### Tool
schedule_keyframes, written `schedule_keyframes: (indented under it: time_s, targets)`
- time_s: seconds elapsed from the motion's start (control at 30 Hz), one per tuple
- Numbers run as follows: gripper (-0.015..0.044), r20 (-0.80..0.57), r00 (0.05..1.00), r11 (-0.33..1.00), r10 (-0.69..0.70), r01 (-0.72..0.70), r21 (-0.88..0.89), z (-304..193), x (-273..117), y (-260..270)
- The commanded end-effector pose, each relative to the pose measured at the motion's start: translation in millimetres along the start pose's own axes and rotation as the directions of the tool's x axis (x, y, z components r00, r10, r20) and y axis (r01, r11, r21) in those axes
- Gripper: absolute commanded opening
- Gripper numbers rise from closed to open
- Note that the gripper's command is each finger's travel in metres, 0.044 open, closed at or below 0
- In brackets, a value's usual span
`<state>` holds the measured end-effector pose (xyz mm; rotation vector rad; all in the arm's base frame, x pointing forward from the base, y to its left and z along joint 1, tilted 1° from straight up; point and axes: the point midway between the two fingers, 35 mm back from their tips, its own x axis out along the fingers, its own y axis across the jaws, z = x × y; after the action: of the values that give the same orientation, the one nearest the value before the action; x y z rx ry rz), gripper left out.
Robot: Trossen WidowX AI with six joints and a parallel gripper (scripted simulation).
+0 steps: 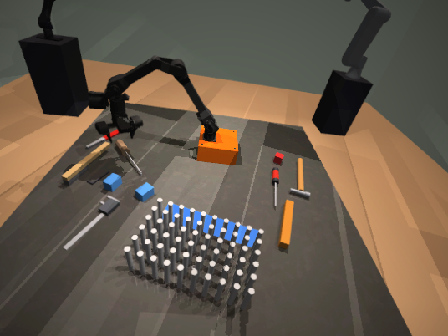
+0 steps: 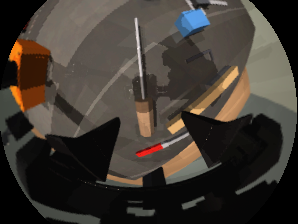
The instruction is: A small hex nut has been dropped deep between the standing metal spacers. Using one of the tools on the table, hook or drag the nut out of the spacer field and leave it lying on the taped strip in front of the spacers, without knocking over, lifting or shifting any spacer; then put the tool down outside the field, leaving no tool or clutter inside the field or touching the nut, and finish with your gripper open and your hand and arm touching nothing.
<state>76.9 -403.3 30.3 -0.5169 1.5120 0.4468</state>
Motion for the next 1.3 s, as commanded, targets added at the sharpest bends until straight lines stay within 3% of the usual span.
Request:
schedule_keyframes:
  time_s: [0.0, 0.43, 0.67, 0.87, 1.07, 1.27]
  targets:
    - [0.044, 0.013, 1.0, 1.0, 0.018, -0.018, -0.011, -1.2, 5.2, 3.1]
    - [0.044, 0.013, 1.0, 1.0, 0.012, -0.012, -0.011, -6.6, 5.1, 7.1]
    - [0.044, 0.015, 0.976, 0.977, -0.215, 0.215, -0.008, -6.8, -0.3, 12.6]
    - [0.044, 0.015, 0.975, 0.975, -0.221, 0.222, -0.008, -6.7, -0.5, 12.9]
    - [0.0282, 0.015, 0.975, 0.975, -0.221, 0.222, -0.008, -6.7, -0.5, 12.9]
    - [0.028, 0.015, 0.975, 0.975, -0.221, 0.222, -0.008, -6.7, -0.5, 12.9]
